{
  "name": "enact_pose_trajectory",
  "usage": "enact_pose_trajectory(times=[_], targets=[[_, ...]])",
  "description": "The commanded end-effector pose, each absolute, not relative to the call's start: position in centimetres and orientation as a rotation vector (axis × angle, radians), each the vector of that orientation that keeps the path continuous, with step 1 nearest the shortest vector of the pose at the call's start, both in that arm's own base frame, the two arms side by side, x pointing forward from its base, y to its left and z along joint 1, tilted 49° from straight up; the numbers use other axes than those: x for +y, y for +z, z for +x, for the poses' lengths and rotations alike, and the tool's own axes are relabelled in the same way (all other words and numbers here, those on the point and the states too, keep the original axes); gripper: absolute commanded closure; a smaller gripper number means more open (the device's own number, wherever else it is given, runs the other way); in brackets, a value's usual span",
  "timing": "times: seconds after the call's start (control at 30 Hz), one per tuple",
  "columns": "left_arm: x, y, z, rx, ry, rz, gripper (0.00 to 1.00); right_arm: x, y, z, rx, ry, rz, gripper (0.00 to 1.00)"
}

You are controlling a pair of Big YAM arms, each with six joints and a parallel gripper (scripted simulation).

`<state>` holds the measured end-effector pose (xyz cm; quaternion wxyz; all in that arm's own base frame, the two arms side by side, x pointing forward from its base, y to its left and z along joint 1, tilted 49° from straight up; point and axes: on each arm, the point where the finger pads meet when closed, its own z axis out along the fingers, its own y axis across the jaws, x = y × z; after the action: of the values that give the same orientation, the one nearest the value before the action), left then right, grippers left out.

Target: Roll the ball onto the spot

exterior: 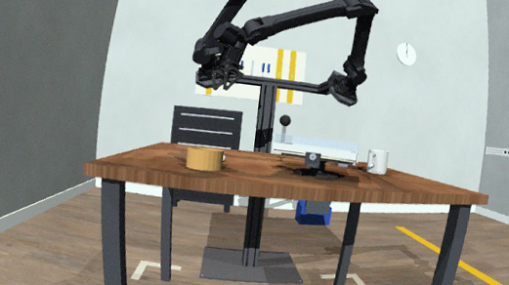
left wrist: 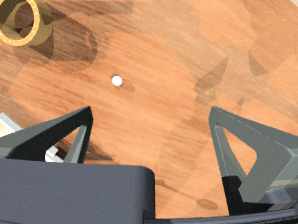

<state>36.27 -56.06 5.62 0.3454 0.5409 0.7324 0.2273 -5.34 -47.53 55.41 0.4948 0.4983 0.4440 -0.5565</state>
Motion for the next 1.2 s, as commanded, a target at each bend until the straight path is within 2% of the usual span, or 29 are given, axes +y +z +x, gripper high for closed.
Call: enact_pose_trajectory(times=[0.0,0.3,0.53,0.6,0.77,0.93,0.97,1.17], targets=[[-57.0,6.7,36.2,1.89,0.569,1.39,0.0,-46.2,59.2,-6.2,1.013,-1.396,1.156,0.0],[-56.7,6.7,36.2,1.892,0.572,1.39,0.0,-46.2,59.2,-6.3,1.011,-1.4,1.157,0.0],[-44.9,7.9,36.8,1.968,0.729,1.387,0.0,-46.2,59.2,-6.3,1.011,-1.4,1.157,0.0],[-44.9,7.9,36.8,1.968,0.729,1.387,0.0,-46.2,59.2,-6.3,1.011,-1.4,1.157,0.0],[-33.7,8.0,34.8,2.028,0.869,1.395,0.0,-46.2,59.2,-6.3,1.011,-1.4,1.157,0.0],[-31.9,7.5,34.5,2.039,0.886,1.39,0.0,-46.2,59.2,-6.3,1.011,-1.4,1.157,0.0],[-33.6,7.1,33.5,2.008,0.874,1.427,0.43,-46.2,59.2,-6.3,1.011,-1.4,1.157,0.0],[-32.9,6.9,33.8,2.025,0.885,1.422,0.43,-46.2,59.2,-6.3,1.011,-1.4,1.157,0.0]])
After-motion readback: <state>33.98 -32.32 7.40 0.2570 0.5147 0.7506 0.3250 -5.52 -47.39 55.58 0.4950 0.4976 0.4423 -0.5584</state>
